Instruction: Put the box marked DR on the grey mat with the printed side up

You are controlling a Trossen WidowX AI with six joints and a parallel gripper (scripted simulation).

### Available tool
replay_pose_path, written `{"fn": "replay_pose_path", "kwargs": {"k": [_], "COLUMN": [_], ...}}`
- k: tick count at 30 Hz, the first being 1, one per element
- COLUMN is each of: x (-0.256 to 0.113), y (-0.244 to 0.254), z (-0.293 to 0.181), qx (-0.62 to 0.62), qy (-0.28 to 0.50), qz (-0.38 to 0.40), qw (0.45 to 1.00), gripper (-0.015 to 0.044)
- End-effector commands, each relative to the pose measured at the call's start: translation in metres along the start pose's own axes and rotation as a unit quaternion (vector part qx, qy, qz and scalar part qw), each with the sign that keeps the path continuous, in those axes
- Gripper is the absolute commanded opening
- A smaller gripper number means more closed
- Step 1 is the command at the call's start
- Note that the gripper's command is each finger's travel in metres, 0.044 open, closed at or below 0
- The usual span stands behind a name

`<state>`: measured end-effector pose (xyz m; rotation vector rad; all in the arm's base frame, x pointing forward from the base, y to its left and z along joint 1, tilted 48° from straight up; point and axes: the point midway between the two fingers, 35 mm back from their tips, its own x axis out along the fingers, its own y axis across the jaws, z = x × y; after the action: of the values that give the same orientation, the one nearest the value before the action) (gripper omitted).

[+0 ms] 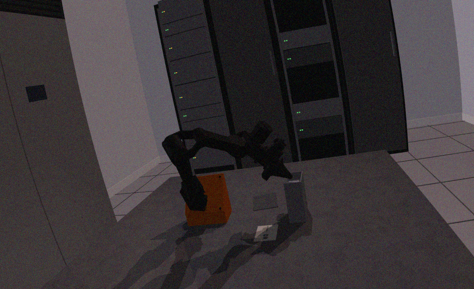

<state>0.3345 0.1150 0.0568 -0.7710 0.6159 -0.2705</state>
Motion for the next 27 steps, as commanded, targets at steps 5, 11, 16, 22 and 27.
{"fn": "replay_pose_path", "kwargs": {"k": [5, 11, 16, 22, 27], "x": [0.0078, 0.0095, 0.0095, 0.0080, 0.0055], "y": [0.0018, 0.0017, 0.0017, 0.0018, 0.0018], "z": [-0.0112, -0.0129, -0.0129, -0.0143, -0.0166], "qx": [-0.008, -0.008, -0.008, -0.008, -0.008], "qy": [0.001, 0.001, 0.001, 0.001, 0.001], "qz": [0.002, 0.002, 0.002, 0.002, 0.003], "qw": [1.000, 1.000, 1.000, 1.000, 1.000], "gripper": [0.0000, 0.0000, 0.0000, 0.0000, 0.0000]}}
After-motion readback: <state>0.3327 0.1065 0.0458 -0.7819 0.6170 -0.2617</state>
